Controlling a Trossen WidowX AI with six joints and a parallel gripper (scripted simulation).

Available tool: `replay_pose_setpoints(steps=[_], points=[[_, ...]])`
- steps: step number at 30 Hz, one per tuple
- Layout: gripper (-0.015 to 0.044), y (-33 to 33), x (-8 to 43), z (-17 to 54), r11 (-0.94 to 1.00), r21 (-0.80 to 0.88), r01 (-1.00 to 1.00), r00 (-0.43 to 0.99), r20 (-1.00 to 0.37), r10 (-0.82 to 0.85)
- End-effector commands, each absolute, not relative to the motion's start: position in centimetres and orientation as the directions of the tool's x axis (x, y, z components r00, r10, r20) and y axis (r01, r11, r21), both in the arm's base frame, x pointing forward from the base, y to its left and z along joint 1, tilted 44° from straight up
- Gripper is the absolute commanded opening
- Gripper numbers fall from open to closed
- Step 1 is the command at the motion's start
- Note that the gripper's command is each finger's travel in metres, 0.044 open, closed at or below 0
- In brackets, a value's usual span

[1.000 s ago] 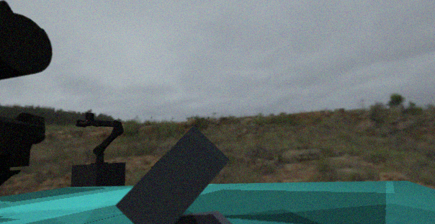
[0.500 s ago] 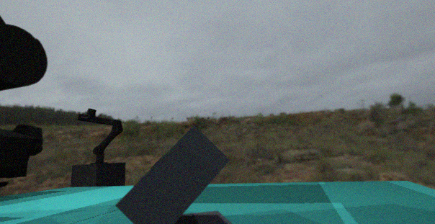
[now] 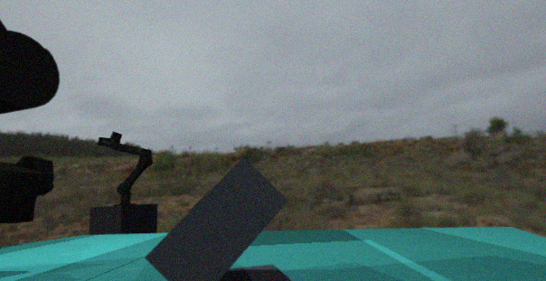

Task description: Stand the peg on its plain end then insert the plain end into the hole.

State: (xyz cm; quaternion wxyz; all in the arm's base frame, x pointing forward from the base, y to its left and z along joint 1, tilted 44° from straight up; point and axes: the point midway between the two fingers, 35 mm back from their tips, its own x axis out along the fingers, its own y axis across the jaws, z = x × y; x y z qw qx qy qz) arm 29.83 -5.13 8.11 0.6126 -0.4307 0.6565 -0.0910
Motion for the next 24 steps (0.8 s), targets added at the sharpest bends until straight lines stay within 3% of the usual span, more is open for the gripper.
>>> replay_pose_setpoints(steps=[1,6,24], points=[[0.0083,-5.19,29.86,8.09,0.608,-0.649,-0.457,0.122,-0.723,-0.68],[0.005,-5.19,29.86,8.09,0.608,-0.649,-0.457,0.122,-0.723,-0.68],[0.0049,-4.78,29.33,8.79,0.612,-0.647,-0.455,0.226,-0.749,-0.623]])
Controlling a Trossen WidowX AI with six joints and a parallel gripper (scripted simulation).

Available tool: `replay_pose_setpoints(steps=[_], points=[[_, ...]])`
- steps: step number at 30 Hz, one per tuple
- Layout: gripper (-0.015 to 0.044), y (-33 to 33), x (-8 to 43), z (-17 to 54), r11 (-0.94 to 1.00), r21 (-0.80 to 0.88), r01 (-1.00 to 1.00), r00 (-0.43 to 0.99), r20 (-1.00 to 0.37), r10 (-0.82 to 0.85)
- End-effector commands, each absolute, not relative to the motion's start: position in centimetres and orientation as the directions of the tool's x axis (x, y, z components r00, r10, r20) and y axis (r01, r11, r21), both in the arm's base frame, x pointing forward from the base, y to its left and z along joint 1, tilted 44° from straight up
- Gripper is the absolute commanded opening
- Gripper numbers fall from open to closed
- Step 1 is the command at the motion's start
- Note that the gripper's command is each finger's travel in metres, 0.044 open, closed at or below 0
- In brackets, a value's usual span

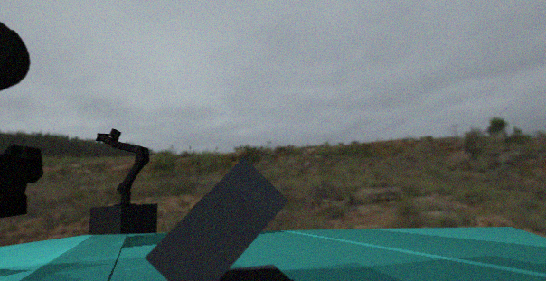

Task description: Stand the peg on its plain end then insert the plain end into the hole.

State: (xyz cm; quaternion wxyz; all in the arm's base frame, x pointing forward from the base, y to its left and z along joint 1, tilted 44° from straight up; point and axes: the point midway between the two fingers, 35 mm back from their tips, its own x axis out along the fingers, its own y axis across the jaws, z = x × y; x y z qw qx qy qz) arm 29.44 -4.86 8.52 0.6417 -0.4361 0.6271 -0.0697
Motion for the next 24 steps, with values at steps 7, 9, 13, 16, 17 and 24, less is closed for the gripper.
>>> replay_pose_setpoints(steps=[7,9,13,16,17,24], points=[[0.0049,-4.6,29.0,9.1,0.612,-0.646,-0.456,0.278,-0.756,-0.592],[0.0049,-4.6,29.0,9.2,0.612,-0.646,-0.456,0.292,-0.758,-0.583],[0.0049,-4.5,28.8,9.4,0.612,-0.646,-0.456,0.321,-0.761,-0.564],[0.0049,-4.5,28.7,9.5,0.612,-0.646,-0.456,0.343,-0.762,-0.549],[0.0049,-4.5,28.6,9.6,0.612,-0.646,-0.457,0.35,-0.762,-0.544],[0.0049,-4.4,28.3,9.9,0.611,-0.646,-0.457,0.399,-0.763,-0.508]])
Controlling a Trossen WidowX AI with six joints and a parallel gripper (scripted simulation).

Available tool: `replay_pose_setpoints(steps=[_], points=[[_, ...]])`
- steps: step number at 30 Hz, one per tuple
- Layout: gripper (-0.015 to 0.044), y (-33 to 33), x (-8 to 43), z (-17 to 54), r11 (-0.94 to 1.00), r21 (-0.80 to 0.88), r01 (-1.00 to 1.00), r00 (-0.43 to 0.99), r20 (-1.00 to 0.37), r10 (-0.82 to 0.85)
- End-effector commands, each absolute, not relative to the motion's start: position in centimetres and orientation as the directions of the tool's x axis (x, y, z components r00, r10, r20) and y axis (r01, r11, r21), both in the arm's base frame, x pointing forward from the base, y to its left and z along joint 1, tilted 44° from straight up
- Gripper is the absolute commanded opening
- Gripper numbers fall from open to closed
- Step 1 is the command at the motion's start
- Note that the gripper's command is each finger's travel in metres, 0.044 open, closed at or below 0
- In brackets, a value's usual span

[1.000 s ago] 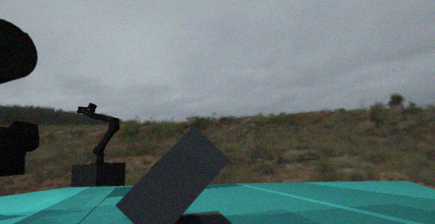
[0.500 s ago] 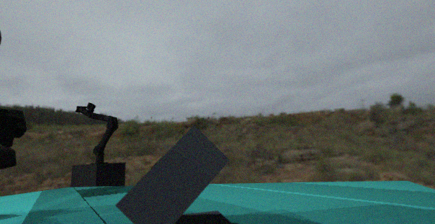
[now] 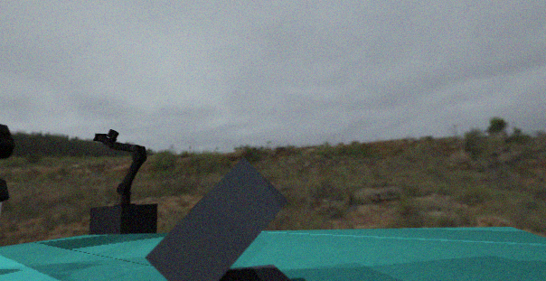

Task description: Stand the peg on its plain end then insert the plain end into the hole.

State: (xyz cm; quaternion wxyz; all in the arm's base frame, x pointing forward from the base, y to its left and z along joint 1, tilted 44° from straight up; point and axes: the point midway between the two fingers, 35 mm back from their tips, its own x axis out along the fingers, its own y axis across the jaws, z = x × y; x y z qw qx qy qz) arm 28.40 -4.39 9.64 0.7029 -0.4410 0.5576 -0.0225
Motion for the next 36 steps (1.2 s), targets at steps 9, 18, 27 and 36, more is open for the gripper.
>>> replay_pose_setpoints(steps=[9,18,27,36], points=[[0.0049,-4.3,27.8,10.3,0.611,-0.646,-0.458,0.46,-0.76,-0.46],[0.0049,-4.2,27.4,10.7,0.61,-0.646,-0.458,0.517,-0.752,-0.408],[0.0049,-4.2,26.9,11.1,0.61,-0.646,-0.459,0.572,-0.74,-0.354],[0.0049,-4.3,26.4,11.4,0.609,-0.647,-0.459,0.623,-0.723,-0.298]])
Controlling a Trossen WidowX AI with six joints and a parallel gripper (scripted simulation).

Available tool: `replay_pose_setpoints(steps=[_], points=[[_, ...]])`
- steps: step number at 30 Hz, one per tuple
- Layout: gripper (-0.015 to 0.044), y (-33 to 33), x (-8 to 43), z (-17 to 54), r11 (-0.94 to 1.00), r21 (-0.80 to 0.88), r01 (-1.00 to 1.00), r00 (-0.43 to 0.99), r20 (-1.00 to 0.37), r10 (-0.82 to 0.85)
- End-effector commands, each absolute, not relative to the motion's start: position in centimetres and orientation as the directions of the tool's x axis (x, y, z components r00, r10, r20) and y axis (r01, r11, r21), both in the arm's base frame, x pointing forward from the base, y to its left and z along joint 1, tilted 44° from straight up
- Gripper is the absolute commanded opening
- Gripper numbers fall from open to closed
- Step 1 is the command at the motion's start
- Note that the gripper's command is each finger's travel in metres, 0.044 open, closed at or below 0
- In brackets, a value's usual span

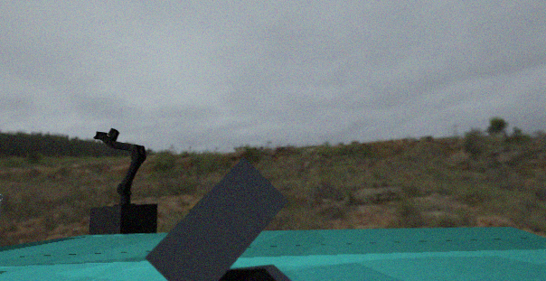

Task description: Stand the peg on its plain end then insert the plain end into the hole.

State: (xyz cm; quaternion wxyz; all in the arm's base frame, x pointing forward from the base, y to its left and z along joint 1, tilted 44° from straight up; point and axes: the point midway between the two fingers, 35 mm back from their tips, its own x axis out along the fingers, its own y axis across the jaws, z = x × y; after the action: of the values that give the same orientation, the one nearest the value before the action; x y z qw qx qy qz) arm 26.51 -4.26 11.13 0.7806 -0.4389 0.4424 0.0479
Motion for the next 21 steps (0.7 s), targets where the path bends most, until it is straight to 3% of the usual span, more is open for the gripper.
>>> replay_pose_setpoints(steps=[1,21], points=[[0.0049,-4.3,26.3,11.4,0.609,-0.647,-0.459,0.629,-0.721,-0.291],[0.0049,-4.5,25.1,12.1,0.607,-0.648,-0.46,0.728,-0.667,-0.16]])
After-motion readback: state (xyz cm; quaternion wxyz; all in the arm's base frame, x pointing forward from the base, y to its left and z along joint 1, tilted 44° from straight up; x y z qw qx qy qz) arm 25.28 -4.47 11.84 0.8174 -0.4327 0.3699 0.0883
